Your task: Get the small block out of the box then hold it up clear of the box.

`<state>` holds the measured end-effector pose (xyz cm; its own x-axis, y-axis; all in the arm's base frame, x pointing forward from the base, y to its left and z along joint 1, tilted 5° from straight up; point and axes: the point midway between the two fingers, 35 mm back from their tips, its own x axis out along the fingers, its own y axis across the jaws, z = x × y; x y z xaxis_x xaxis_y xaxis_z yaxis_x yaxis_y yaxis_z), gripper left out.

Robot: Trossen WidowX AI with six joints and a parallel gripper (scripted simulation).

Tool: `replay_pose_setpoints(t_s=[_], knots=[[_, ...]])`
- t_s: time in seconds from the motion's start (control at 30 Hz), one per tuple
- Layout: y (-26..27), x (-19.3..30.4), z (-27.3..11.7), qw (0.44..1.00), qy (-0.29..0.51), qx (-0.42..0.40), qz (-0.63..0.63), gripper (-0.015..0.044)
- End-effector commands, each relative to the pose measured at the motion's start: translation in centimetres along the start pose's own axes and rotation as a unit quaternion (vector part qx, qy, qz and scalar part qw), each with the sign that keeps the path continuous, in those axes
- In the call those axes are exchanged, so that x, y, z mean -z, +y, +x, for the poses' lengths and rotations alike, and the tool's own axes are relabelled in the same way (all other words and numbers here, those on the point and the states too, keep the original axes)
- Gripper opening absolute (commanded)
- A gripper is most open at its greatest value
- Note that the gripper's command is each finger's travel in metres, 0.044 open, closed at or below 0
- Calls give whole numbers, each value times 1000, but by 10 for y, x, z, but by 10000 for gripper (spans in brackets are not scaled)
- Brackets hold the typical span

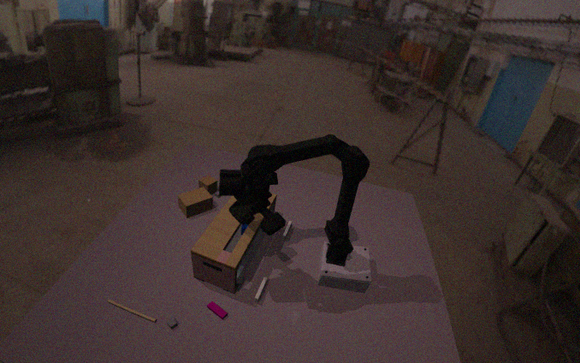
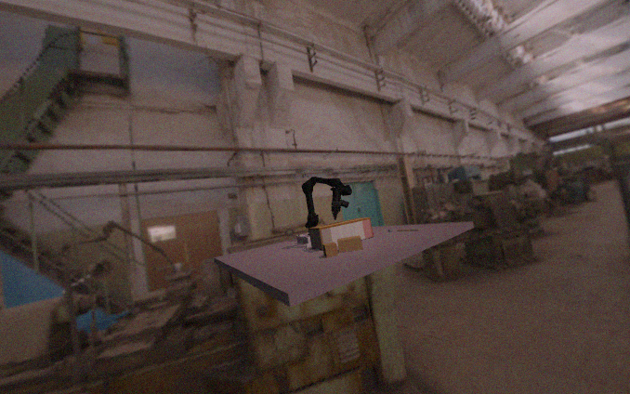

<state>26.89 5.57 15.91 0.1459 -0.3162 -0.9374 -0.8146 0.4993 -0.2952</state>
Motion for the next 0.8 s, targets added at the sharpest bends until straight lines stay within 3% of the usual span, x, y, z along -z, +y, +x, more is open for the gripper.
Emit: replay_pose_setpoints(t_s=[0.0,0.77], knots=[[16,-10,-10,962,27,-20,-270,400],[19,-15,10,962,27,-20,-270,400]])
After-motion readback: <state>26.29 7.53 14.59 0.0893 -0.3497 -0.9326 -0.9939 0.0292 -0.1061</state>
